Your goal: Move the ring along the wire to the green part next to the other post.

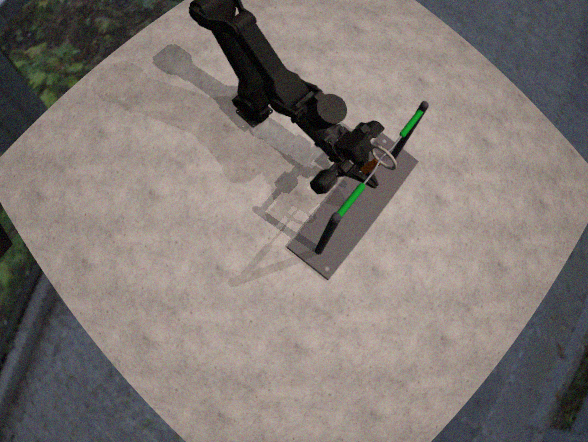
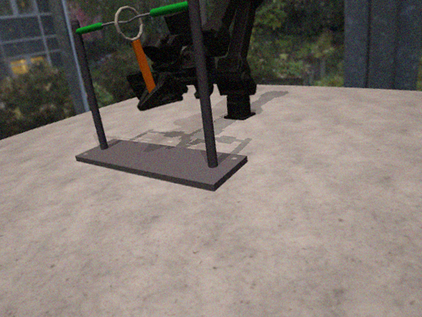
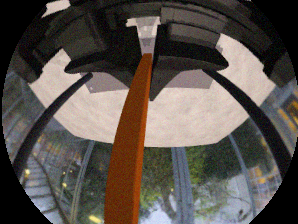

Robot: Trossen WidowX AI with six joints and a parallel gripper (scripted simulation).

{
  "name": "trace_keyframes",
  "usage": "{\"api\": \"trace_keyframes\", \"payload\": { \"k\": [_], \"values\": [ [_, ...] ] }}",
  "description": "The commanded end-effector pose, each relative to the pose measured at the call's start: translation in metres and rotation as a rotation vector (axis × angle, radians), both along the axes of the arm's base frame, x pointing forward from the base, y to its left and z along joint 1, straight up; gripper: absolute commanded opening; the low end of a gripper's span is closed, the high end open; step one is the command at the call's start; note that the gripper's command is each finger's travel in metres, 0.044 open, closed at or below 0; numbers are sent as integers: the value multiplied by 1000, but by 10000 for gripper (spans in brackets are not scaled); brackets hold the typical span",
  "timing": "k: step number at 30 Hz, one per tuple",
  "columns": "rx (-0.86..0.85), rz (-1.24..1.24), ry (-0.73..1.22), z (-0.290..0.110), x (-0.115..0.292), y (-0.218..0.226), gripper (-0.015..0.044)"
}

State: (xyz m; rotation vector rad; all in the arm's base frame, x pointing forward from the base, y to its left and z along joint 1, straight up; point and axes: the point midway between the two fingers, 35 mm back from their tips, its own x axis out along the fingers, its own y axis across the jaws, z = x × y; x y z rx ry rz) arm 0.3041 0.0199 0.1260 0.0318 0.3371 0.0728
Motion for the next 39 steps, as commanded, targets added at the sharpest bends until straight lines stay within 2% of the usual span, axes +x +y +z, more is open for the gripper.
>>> {"api": "trace_keyframes", "payload": {
  "k": [1,12,39],
  "values": [
    [29,-34,-6,5,0,7,-150],
    [58,-66,-6,8,0,23,-150],
    [-29,29,-21,8,0,37,-150]
  ]
}}
